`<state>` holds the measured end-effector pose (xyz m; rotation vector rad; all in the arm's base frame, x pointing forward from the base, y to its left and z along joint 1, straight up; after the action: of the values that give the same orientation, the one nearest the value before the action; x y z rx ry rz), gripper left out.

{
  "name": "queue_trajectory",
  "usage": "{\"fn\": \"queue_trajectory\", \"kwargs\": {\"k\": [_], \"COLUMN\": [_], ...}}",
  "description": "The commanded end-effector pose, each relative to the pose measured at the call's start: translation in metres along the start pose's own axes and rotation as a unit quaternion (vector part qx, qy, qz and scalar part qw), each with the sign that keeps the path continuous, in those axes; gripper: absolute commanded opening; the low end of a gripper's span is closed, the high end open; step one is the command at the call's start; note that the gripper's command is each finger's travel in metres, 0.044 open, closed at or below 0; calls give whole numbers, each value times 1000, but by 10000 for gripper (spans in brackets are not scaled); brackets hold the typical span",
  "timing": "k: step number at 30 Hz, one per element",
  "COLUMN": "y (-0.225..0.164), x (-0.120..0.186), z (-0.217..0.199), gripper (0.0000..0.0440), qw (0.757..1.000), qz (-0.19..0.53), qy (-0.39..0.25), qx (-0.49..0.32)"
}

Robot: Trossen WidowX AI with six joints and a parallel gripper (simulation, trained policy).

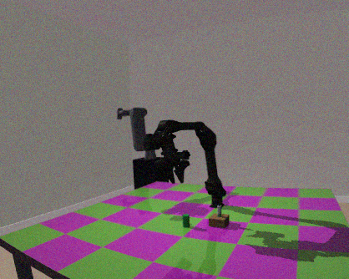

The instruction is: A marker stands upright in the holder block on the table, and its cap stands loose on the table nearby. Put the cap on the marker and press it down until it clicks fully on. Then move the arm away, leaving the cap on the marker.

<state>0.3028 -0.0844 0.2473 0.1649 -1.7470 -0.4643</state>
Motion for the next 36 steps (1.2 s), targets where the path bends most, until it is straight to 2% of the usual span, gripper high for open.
{"fn": "queue_trajectory", "kwargs": {"k": [1, 36], "y": [-4, -24], "x": [-7, -73], "z": [-2, -9], "gripper": [309, 296], "qw": [1000, 983], "qz": [12, 109], "qy": [16, 135], "qx": [6, 57]}}
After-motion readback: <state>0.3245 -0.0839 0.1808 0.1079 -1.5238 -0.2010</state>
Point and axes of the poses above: the point midway between the two fingers, 35 mm back from their tips, its own x axis back along the fingers, its own z axis across the jaws, y = z × x, the point moved 2 cm from there along x, back along the fingers, and after that the axes turned 7 degrees about -x, right-handed, at the moved point
